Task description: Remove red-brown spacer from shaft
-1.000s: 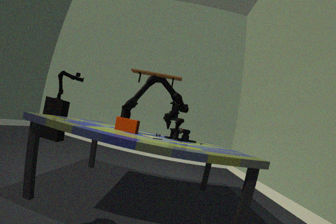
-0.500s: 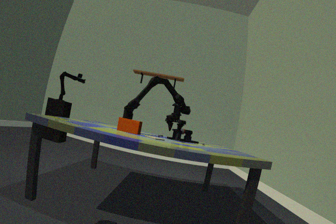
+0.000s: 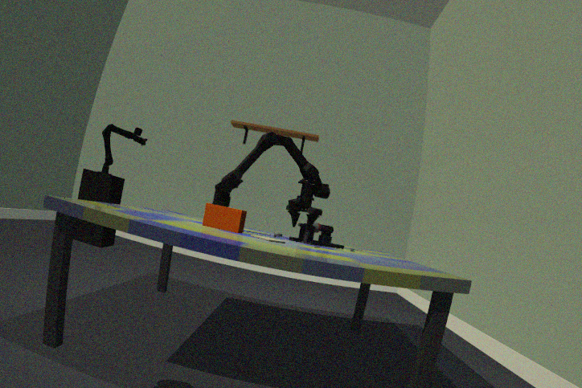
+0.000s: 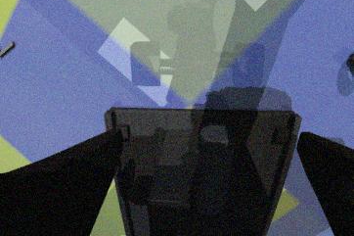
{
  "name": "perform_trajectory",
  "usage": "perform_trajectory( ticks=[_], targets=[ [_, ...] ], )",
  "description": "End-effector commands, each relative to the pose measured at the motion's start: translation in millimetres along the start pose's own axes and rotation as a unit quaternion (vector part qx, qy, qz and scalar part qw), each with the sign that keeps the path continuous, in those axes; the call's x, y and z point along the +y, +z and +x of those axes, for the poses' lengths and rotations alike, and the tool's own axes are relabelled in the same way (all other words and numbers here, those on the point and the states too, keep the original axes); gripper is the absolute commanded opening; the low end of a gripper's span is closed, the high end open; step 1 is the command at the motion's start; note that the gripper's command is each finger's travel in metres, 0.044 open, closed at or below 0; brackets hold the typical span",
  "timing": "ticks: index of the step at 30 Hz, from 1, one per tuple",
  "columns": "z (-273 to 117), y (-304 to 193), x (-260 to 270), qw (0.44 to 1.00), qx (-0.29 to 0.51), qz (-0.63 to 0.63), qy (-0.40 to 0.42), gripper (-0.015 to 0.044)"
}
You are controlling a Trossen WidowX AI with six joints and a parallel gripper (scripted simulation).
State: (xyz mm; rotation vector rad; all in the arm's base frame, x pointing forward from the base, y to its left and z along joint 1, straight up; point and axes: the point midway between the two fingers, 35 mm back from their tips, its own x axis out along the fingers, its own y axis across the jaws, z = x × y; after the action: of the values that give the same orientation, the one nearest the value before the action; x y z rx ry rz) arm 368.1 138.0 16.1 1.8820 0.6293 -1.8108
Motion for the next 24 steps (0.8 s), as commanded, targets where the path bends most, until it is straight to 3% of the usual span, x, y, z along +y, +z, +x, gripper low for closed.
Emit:
perform_trajectory(
  ticks=[1,24],
  targets=[
    [0.3,0.2,0.9,1.0,0.0,0.001,0.003,0.044],
    [18.4,0.4,0.9,1.0,-0.001,0.001,0.002,0.044]
  ],
)
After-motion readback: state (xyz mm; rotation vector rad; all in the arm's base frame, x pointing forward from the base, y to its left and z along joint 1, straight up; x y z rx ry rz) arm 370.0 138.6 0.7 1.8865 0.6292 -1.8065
